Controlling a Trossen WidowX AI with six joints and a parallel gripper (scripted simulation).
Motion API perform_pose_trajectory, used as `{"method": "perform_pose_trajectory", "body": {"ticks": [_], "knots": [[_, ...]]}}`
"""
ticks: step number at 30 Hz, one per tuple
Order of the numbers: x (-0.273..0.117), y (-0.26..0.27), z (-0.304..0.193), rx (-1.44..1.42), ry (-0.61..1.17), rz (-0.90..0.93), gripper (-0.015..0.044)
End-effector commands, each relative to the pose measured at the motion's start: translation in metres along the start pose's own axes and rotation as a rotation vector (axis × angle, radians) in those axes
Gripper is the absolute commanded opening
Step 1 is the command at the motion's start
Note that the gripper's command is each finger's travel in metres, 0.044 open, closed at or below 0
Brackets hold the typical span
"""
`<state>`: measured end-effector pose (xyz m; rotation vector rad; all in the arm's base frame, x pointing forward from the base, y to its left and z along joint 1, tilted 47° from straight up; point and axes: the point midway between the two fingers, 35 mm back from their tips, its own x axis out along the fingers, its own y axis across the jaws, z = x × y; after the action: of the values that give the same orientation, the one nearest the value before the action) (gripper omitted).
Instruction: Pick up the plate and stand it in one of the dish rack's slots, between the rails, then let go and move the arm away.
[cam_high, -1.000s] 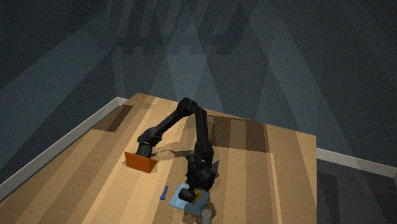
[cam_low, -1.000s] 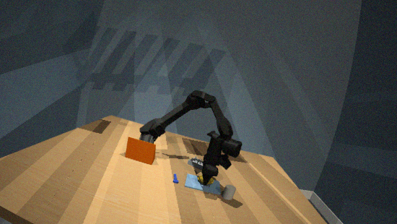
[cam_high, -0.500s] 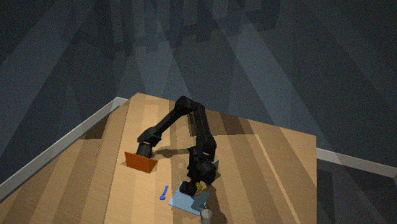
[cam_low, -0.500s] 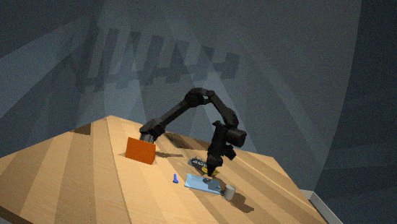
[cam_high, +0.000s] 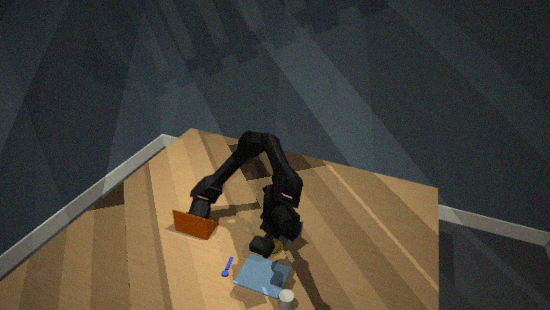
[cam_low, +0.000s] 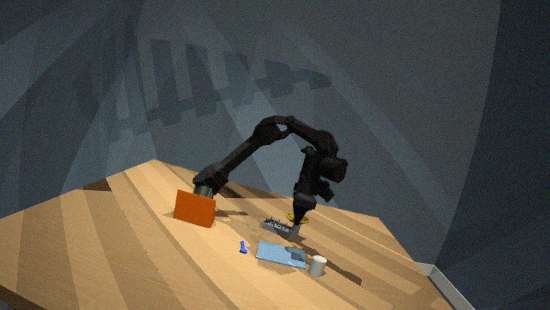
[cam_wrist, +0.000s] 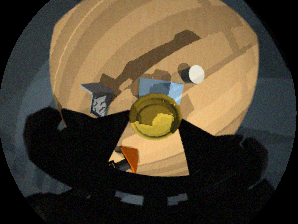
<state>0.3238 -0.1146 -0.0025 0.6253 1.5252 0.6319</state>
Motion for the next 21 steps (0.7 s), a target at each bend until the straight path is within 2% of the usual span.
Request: {"method": "perform_pose_trajectory", "body": {"ticks": [1,9,21], "knots": [[-0.020,-0.001,0.000,-0.007,-0.005,-0.005,0.0000],[-0.032,0.003,-0.001,0.016,-0.005,-0.005,0.0000],[-0.043,0.062,-0.009,0.423,-0.027,-0.032,0.0000]]}}
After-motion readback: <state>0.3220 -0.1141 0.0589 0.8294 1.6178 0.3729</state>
